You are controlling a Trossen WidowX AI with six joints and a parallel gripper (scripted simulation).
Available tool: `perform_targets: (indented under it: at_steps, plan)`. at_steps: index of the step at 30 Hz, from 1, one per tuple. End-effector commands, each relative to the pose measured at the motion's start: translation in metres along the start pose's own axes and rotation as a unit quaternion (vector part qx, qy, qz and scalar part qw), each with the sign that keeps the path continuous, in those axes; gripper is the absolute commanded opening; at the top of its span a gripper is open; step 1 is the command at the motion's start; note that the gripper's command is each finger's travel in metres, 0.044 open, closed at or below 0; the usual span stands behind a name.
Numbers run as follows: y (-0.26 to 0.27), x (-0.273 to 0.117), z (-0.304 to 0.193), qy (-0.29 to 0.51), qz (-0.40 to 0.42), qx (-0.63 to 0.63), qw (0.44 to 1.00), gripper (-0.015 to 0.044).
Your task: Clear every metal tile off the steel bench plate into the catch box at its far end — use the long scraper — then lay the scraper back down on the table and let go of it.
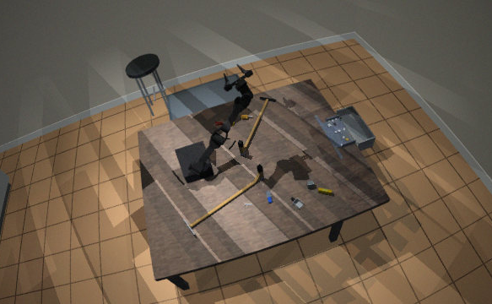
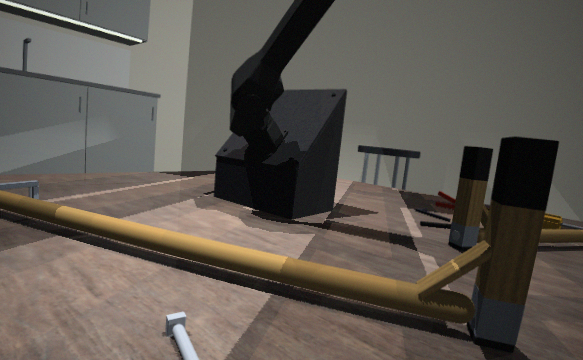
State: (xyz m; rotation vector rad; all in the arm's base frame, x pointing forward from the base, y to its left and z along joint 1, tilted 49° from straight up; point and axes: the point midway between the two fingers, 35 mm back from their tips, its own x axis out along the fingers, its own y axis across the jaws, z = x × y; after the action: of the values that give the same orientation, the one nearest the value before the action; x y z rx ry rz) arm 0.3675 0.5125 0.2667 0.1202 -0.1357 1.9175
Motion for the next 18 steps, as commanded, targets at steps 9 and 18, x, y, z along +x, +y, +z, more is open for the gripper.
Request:
perform_targets:
  at_steps: [9,18]
  plan:
    - [0.000,0.000,0.002,-0.001,-0.003,-0.002,1.000,0.0440]
    - [-0.011,-0.006,0.001,0.002,-0.033,0.017,0.999,0.0282]
